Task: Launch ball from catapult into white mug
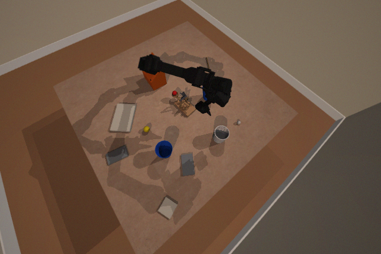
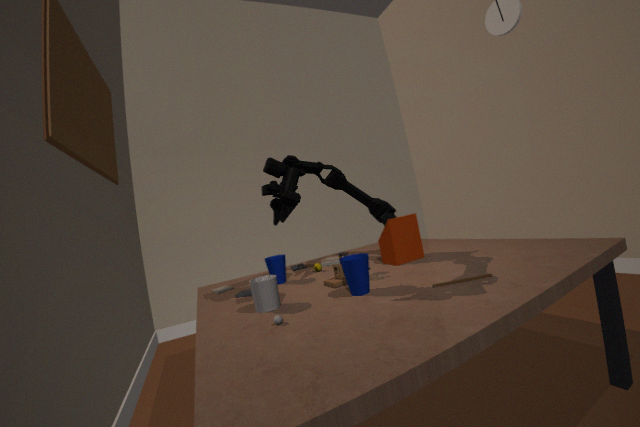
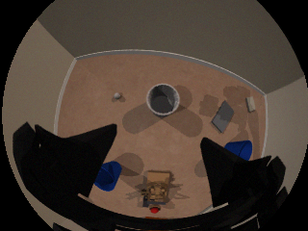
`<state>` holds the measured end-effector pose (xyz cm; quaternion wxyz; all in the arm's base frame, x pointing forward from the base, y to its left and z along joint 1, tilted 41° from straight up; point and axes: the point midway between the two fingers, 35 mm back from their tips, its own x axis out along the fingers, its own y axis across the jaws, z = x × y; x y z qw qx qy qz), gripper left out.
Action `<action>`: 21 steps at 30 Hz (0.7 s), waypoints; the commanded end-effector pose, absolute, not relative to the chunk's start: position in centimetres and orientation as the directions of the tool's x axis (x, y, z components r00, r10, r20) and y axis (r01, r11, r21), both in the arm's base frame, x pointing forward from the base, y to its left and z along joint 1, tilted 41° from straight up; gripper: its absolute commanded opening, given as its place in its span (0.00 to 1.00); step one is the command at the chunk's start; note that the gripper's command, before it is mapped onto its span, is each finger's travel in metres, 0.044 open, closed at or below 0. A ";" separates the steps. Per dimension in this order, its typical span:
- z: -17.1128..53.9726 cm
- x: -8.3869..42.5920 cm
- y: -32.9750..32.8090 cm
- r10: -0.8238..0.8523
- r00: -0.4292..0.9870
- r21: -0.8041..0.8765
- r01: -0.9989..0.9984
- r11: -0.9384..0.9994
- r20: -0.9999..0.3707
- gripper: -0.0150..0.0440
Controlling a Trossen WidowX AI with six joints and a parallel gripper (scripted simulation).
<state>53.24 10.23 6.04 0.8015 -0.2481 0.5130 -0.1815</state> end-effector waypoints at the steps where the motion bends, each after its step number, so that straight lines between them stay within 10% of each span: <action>1: 7.2 55.6 10.3 -0.553 0.470 -0.613 0.032 0.790 -0.688 1.00; 21: 7.4 56.2 10.1 -0.548 0.485 -0.613 0.031 0.790 -0.682 1.00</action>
